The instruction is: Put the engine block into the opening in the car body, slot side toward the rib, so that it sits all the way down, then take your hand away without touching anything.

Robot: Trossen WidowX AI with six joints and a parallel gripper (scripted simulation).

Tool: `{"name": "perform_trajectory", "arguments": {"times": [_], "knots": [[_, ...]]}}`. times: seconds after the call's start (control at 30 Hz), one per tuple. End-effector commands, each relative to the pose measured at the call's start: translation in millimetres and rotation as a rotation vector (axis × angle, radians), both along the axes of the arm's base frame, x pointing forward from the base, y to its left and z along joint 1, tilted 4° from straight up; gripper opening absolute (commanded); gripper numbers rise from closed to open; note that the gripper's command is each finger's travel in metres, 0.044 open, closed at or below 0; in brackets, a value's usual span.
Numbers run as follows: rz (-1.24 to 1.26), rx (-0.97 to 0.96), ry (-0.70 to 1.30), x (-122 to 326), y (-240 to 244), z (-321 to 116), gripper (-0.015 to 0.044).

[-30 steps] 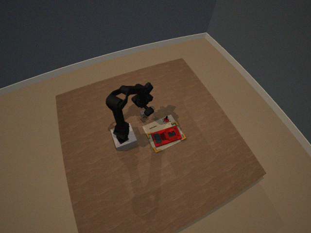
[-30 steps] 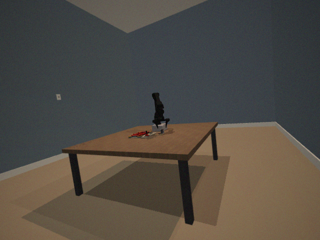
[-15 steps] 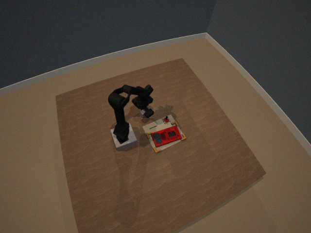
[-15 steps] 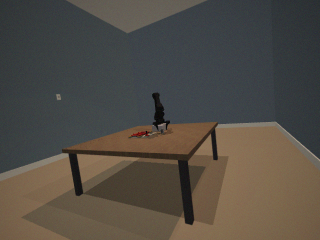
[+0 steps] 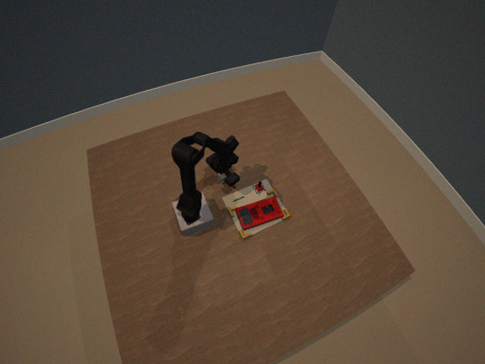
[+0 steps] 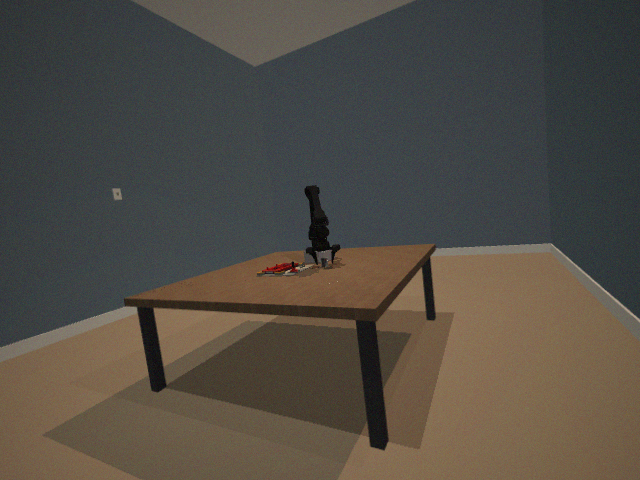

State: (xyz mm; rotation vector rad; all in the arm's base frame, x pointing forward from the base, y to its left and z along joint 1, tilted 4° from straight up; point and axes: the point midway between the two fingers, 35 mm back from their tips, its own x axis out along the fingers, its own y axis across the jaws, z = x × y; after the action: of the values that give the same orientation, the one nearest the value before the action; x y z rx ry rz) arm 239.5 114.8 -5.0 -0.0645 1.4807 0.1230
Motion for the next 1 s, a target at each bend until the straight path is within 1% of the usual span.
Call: {"name": "perform_trajectory", "arguments": {"times": [0.0, 0.23, 0.43, 0.53, 0.97], "knots": [[0.004, 0.0, 0.01, -3, -1, -4, 0.0309], [0.004, 0.0, 0.01, -3, -1, -4, 0.0125], [0.004, 0.0, 0.01, -3, -1, -4, 0.0085], [0.004, 0.0, 0.01, -3, -1, -2, 0.0006], [0.004, 0.0, 0.01, 1, -2, 35, 0.0]]}}
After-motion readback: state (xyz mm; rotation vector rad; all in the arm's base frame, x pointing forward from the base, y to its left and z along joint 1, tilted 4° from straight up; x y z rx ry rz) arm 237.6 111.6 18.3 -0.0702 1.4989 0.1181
